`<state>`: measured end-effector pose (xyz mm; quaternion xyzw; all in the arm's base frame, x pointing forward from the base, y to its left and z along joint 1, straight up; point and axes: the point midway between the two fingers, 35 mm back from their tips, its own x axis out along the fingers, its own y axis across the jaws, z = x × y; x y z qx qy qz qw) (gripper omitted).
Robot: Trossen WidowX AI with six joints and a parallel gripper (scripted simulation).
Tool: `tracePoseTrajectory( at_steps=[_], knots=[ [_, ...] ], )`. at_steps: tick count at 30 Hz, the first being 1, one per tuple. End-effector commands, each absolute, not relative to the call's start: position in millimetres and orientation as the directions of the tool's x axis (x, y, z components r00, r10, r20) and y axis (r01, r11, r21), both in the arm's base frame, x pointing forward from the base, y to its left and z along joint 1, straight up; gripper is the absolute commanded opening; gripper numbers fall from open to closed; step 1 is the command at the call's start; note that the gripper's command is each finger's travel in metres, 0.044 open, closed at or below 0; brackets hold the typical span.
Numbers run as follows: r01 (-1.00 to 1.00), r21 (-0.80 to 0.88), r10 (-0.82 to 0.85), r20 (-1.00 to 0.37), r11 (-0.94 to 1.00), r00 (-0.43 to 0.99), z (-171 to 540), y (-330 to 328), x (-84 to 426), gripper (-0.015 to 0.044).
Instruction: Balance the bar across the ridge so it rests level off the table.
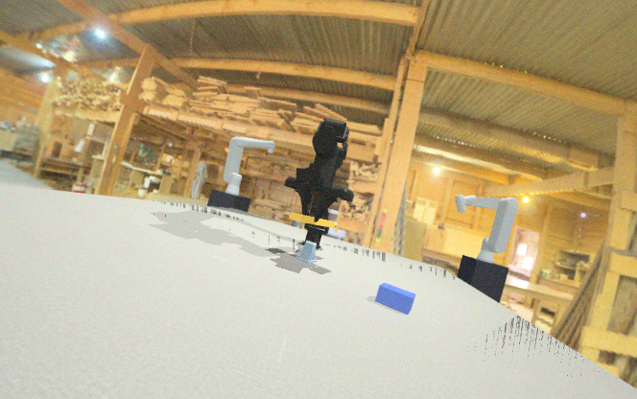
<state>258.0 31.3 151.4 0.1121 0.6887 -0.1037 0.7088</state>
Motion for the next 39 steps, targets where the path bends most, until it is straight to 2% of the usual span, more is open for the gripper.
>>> tracePoseTrajectory(
  at_steps=[1,39],
  knots=[
    [0.281,0.011,0.004,-1.000,0.960,0.027,149,34,256,0.0000],
    [0.280,0.012,0.004,-1.000,0.960,0.027,108,38,258,0.0000]
  ],
)
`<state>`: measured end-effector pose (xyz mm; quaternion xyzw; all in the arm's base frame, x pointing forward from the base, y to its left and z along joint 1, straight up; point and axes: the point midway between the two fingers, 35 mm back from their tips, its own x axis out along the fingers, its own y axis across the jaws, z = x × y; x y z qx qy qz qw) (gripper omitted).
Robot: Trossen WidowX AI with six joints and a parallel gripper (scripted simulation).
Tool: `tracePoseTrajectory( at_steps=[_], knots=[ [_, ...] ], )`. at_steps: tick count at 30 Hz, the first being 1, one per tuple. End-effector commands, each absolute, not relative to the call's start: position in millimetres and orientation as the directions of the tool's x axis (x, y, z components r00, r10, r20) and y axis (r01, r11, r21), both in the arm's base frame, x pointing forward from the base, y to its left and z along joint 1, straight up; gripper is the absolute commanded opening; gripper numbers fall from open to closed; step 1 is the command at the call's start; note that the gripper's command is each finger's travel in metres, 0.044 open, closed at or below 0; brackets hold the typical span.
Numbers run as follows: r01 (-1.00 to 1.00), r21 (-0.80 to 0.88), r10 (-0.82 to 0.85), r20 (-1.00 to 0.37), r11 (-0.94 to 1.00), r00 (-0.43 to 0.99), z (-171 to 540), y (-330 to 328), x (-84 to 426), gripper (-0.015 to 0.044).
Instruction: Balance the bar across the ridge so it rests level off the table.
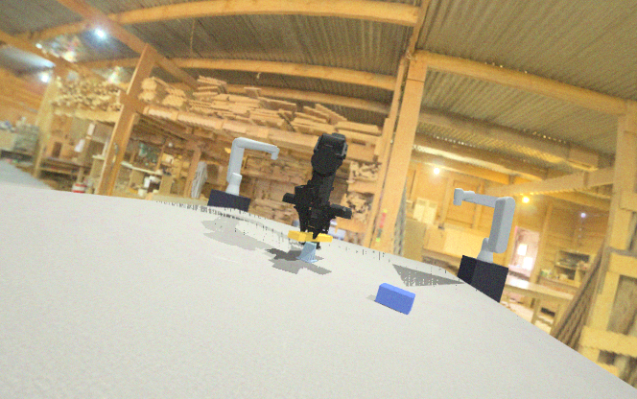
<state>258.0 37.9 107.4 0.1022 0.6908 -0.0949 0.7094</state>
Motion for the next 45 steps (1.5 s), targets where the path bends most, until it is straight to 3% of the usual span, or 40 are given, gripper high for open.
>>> tracePoseTrajectory(
  at_steps=[1,45],
  knots=[
    [0.280,0.012,0.004,-1.000,0.960,0.028,107.7,37.5,258.0,0.0000],
    [0.280,0.012,0.004,-1.000,0.960,0.027,104.0,37.6,258.0,0.0000]
  ],
)
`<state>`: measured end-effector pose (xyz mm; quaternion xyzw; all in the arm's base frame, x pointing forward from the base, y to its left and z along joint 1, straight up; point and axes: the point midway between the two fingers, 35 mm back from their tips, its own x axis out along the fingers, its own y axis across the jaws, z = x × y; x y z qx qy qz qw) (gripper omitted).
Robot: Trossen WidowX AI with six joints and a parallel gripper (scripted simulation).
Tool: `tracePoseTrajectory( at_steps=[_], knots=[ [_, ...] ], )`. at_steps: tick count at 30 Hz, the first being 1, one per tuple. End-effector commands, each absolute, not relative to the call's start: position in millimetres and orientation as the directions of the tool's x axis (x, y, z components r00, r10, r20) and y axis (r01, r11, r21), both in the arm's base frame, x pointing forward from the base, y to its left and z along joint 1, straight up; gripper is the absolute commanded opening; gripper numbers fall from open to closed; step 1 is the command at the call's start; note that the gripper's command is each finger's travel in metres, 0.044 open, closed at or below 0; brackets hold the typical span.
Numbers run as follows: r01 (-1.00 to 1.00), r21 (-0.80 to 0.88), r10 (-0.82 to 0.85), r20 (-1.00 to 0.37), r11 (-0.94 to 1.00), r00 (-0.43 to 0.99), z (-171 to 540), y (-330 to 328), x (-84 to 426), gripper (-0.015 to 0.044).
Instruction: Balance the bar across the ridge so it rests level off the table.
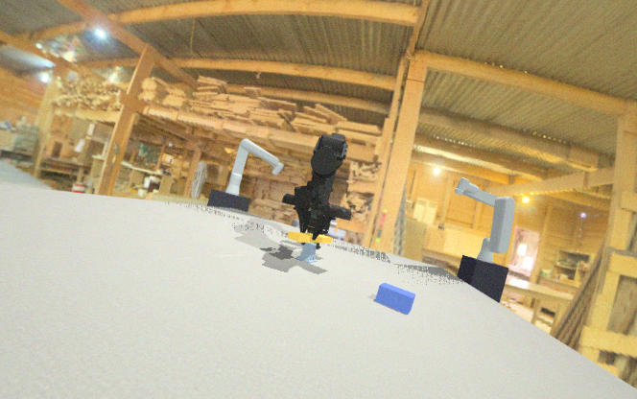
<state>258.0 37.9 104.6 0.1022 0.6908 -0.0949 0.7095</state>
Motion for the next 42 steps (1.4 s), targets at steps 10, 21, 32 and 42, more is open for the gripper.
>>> tracePoseTrajectory(
  at_steps=[10,21,32,42],
  knots=[
    [0.280,0.012,0.004,-1.000,0.960,0.027,103.1,37.6,257.9,0.0000],
    [0.280,0.012,0.004,-1.000,0.960,0.027,102.2,37.6,257.9,0.0000],
    [0.280,0.012,0.004,-1.000,0.960,0.027,101.3,37.6,257.9,0.0000],
    [0.280,0.012,0.004,-1.000,0.960,0.027,100.5,37.6,257.9,0.0000]
  ],
)
